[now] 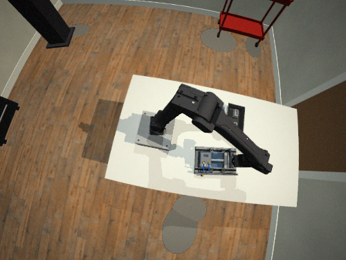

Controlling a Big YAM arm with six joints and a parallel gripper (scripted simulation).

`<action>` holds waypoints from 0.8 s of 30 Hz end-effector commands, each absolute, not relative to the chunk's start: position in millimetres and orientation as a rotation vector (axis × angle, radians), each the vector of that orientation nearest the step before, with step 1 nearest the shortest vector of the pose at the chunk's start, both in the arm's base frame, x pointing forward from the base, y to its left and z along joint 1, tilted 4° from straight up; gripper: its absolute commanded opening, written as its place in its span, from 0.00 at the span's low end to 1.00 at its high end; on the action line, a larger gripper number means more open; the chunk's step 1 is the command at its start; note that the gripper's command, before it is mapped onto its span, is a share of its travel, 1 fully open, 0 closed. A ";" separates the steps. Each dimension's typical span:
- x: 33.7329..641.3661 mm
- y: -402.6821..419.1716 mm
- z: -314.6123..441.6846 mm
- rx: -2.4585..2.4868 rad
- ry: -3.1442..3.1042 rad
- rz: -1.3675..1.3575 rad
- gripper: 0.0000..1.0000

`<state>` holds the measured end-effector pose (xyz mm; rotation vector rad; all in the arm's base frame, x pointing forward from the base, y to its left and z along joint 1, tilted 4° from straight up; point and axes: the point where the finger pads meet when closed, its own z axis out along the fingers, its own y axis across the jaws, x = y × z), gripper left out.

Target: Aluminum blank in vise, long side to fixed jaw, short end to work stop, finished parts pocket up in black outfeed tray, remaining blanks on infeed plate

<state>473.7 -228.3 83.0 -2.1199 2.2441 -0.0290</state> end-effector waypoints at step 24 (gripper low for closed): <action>493.6 -238.8 103.5 -2.123 2.216 -0.095 0.00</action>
